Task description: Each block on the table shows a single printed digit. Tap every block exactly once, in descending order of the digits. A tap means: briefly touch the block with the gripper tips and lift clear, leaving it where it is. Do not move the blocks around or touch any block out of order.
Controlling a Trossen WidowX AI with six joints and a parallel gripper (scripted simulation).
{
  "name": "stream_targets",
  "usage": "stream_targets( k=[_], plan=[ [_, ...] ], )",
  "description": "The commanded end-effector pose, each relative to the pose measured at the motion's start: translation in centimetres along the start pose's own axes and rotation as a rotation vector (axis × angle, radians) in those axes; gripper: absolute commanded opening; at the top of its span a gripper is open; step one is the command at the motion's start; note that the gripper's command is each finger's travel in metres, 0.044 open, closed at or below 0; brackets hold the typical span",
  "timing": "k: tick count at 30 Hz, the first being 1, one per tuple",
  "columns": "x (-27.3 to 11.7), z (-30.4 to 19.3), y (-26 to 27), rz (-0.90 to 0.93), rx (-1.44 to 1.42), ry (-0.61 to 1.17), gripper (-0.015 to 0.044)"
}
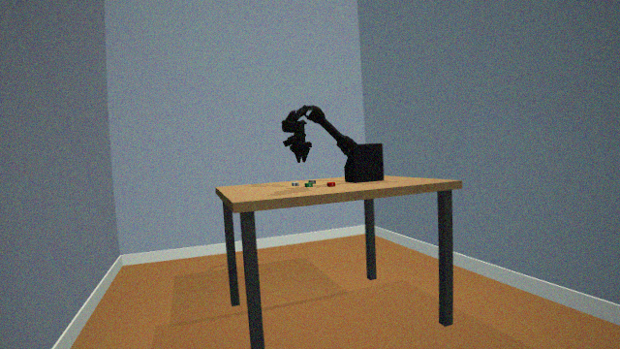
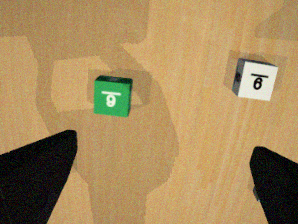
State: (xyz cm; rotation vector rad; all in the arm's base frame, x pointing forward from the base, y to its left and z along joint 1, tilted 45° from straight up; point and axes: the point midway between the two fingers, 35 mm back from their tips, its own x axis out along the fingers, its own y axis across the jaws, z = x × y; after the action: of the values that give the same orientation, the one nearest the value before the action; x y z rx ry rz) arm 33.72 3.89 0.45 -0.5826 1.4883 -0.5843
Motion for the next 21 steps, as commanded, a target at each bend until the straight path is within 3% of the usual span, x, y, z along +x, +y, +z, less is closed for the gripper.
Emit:
stream_targets(
  k=[1,5,21],
  plan=[
    [0.0,0.7,-6.0,-0.011,0.017,0.0,0.04],
    [0.0,0.8,-8.9,-0.032,0.011,0.0,0.04],
    [0.0,0.8,-8.9,-0.032,0.011,0.0,0.04]
  ],
)
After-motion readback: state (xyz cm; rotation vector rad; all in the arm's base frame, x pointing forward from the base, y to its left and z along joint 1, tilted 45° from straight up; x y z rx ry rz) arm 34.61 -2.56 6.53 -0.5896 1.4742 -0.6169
